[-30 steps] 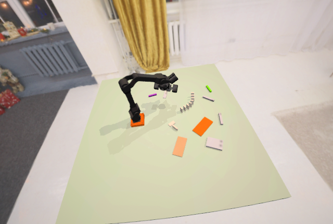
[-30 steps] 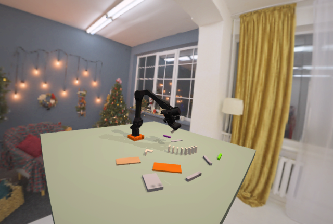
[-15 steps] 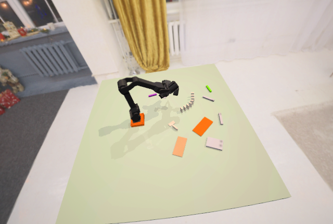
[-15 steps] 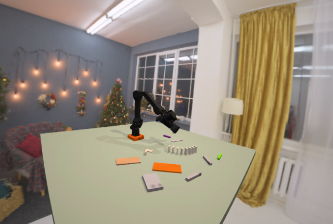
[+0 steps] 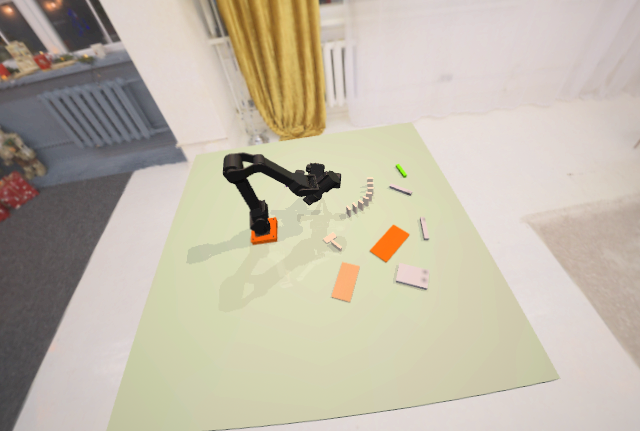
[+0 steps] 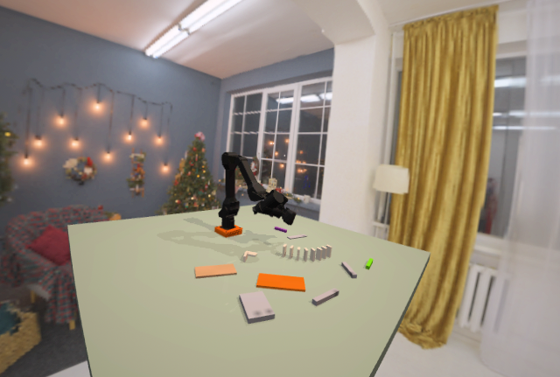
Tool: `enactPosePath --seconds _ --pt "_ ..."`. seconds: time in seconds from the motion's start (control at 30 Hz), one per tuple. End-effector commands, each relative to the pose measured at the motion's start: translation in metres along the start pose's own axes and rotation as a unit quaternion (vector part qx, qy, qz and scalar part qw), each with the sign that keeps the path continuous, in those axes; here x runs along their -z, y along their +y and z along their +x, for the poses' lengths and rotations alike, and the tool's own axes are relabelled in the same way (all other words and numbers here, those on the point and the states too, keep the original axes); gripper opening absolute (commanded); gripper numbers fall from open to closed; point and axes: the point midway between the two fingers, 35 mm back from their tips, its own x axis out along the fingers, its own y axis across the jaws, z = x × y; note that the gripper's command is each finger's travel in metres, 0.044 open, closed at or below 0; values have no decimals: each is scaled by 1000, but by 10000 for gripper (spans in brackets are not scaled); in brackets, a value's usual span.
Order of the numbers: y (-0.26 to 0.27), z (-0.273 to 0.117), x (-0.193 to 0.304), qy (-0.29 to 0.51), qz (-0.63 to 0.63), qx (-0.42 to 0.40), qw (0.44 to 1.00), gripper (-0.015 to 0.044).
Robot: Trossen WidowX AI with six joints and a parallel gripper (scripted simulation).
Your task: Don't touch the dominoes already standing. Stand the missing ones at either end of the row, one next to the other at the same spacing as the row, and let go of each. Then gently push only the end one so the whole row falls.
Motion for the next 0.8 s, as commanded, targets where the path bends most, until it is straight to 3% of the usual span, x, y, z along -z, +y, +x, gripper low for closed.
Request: enactPosePath --seconds 0.0,0.37,0.77 --pt "8 -8 1 -34 -11 -8 999 22" --pt "33 -33 4 -121 -61 -30 990 22" --pt "35 -35 4 -126 -64 -31 989 22"
